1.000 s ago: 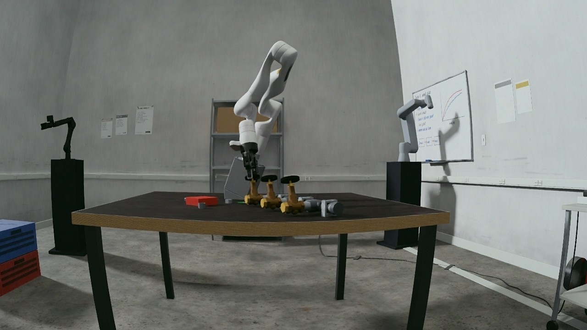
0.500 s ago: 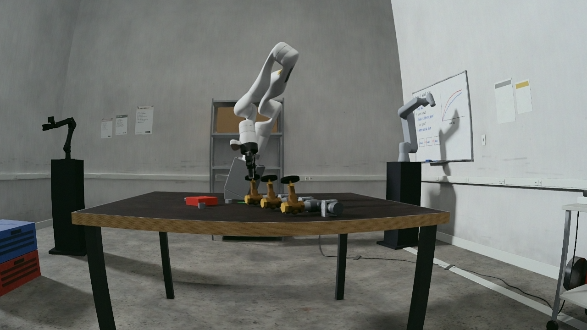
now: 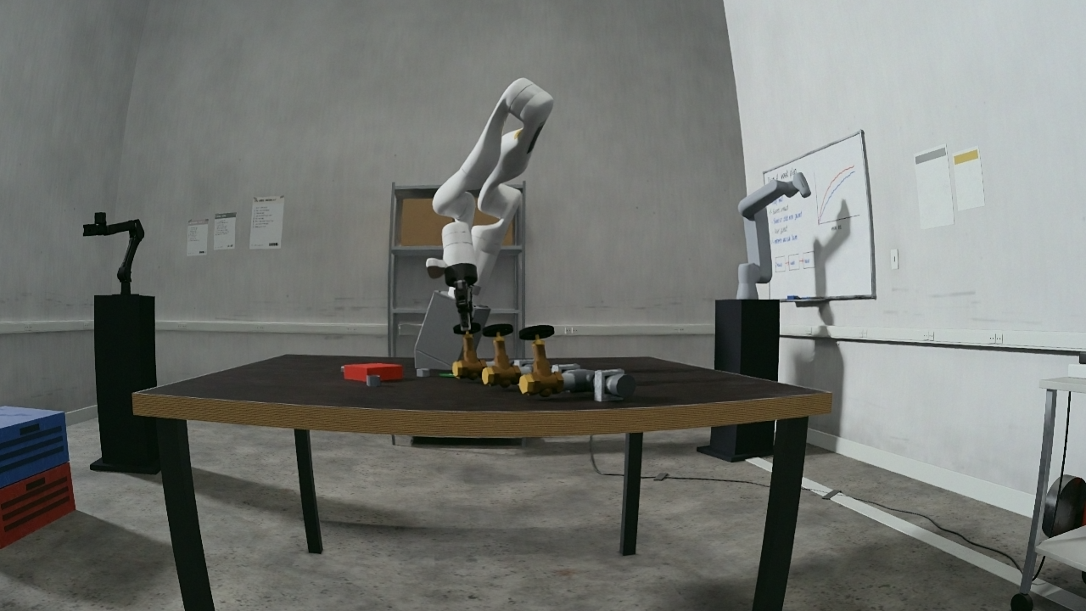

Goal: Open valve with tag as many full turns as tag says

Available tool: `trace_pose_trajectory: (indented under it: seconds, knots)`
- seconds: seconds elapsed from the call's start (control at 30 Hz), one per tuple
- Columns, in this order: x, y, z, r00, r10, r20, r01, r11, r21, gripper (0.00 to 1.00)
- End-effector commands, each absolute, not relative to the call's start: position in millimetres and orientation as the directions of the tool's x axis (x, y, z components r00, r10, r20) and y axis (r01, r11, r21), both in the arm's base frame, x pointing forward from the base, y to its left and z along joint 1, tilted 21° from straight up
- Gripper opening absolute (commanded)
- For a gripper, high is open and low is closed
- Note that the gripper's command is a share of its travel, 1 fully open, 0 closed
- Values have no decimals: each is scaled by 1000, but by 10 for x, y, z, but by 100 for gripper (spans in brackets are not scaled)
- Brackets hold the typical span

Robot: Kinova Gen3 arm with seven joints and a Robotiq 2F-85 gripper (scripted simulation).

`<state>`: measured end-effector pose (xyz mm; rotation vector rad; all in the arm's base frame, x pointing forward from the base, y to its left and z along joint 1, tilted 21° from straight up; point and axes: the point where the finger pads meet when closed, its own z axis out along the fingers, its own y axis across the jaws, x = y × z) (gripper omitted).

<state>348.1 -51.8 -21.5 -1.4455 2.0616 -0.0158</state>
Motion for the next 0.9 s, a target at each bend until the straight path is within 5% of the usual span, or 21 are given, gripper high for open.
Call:
trace_pose_trajectory:
  seconds: [0.0,0.03,0.87]
  knots:
    - [3484,-521,-212,-214,-856,-471,-847,403,-346,68]
    - [3484,-521,-212,-214,-856,-471,-847,403,-346,100]
    - [3484,-521,-212,-214,-856,-471,-847,403,-346,100]
